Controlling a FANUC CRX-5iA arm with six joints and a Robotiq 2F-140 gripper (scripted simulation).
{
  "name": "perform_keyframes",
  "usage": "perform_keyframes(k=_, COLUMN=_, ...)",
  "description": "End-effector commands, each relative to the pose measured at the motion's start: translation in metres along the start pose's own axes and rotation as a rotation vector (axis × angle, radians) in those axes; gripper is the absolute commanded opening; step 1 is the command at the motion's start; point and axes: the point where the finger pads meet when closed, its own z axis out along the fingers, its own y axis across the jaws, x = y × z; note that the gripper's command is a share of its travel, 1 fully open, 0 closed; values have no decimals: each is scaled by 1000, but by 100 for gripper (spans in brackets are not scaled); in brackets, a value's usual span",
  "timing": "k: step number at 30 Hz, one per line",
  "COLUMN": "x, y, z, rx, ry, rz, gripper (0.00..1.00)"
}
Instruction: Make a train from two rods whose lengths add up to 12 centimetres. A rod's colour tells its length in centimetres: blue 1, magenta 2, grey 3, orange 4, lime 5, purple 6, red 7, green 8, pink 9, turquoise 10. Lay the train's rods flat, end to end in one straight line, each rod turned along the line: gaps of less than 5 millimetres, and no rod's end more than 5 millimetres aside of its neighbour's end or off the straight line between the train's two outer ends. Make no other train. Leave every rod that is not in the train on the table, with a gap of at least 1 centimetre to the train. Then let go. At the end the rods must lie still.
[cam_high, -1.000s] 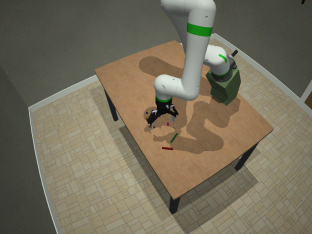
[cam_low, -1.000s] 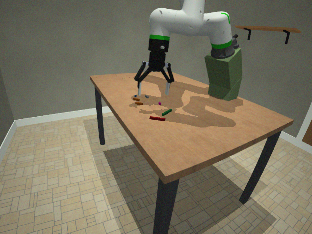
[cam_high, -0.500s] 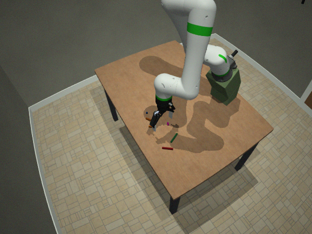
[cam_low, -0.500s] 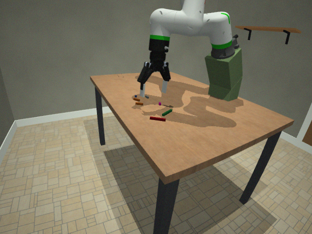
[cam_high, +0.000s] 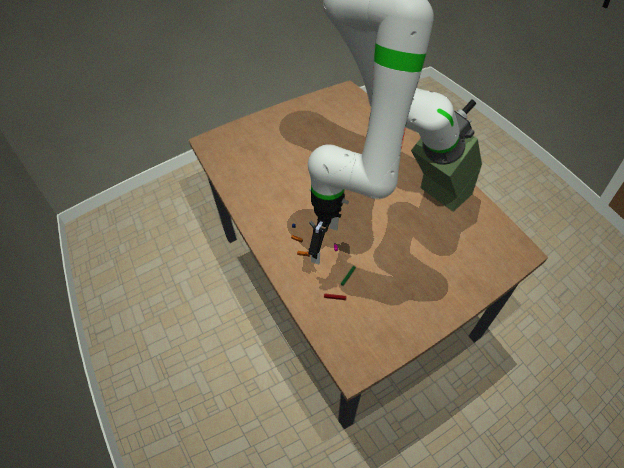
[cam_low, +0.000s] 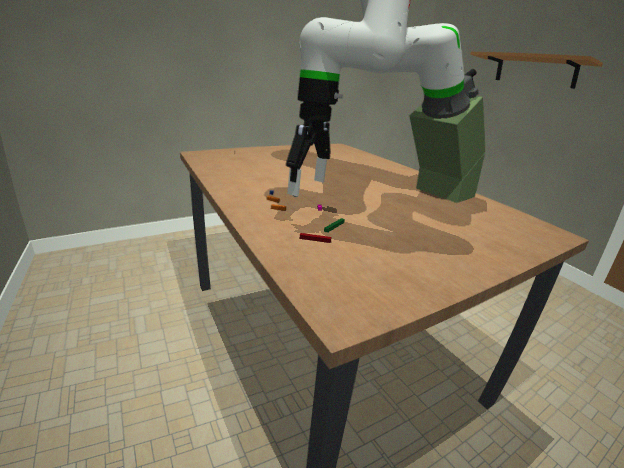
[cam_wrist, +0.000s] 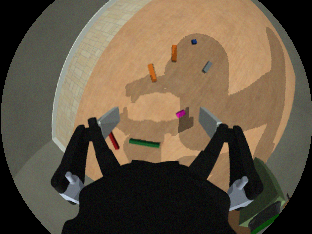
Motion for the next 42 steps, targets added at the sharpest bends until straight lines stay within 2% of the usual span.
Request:
perform_keyframes(k=1, x=1, y=2, z=0, rx=-1, ry=-57, rz=-118, gripper=100)
perform_keyframes(k=8, x=2, y=3, z=0, rx=1, ry=-57, rz=-169, gripper=100)
perform_keyframes(k=42, x=2, y=3, z=0, rx=1, ry=-57, rz=-170, gripper=100)
